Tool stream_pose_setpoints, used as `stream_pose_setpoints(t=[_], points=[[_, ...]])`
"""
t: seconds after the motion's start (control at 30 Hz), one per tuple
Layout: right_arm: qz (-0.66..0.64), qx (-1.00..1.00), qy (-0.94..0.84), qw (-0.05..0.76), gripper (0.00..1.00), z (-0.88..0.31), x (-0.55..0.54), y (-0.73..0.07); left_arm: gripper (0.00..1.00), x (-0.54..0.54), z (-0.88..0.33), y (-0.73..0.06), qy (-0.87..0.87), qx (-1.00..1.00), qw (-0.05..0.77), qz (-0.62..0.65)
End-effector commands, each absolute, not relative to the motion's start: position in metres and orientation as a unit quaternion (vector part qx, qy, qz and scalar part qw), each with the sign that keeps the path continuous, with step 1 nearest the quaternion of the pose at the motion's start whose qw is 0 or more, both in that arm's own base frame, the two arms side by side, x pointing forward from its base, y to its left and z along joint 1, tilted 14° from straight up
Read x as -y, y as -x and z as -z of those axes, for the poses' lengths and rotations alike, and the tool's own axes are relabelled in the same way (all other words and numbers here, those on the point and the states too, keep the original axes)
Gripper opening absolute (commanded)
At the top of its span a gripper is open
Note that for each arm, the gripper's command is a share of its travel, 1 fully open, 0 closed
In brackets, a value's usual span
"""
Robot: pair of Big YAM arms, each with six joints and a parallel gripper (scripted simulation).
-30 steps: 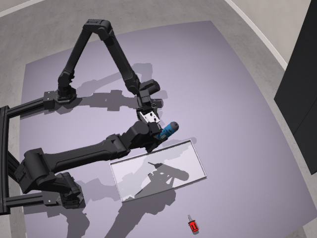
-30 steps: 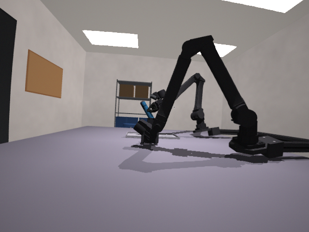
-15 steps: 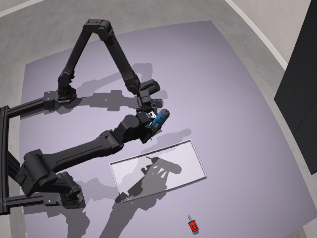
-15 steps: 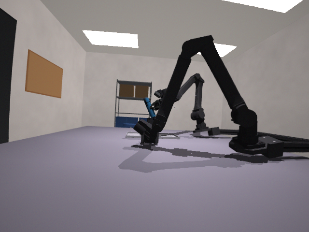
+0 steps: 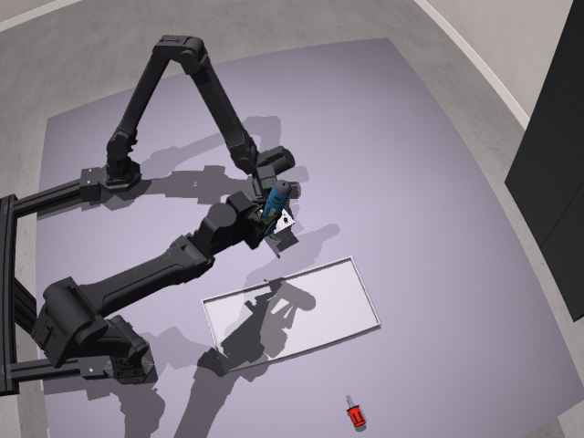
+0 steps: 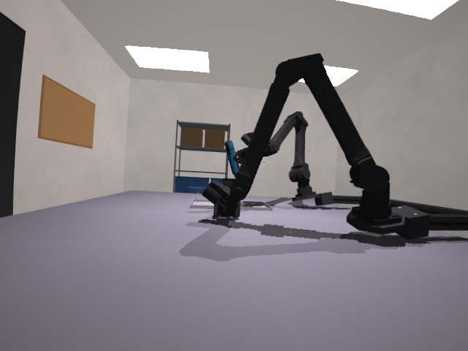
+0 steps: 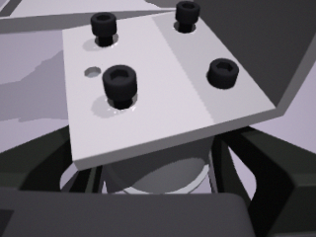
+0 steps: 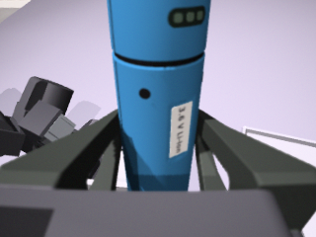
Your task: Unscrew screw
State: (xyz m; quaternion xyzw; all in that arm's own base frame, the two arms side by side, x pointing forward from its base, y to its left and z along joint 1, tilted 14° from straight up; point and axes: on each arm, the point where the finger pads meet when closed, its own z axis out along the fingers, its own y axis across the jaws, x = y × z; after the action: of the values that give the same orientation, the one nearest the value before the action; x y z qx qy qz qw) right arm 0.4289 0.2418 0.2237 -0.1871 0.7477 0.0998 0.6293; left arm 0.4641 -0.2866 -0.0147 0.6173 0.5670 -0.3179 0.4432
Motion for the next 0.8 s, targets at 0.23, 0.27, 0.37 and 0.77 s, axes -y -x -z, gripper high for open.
stream_pose_setpoints(t=[0.23, 0.27, 0.37, 0.77], points=[[-0.117, -0.68, 0.213, 0.692, 0.42, -0.276, -0.274, -0.414, 0.59, 0.286, 0.016, -0.478, -0.617, -0.564, 0.453, 0.31], [-0.116, -0.682, 0.22, 0.688, 0.42, -0.267, -0.274, -0.408, 0.59, 0.286, 0.016, -0.478, -0.617, -0.564, 0.453, 0.31], [-0.117, -0.674, 0.235, 0.69, 0.42, -0.259, -0.281, -0.395, 0.59, 0.286, 0.016, -0.478, -0.617, -0.564, 0.453, 0.31], [-0.13, -0.632, 0.253, 0.721, 0.42, -0.283, -0.305, -0.377, 0.59, 0.286, 0.016, -0.478, -0.617, -0.564, 0.453, 0.31]])
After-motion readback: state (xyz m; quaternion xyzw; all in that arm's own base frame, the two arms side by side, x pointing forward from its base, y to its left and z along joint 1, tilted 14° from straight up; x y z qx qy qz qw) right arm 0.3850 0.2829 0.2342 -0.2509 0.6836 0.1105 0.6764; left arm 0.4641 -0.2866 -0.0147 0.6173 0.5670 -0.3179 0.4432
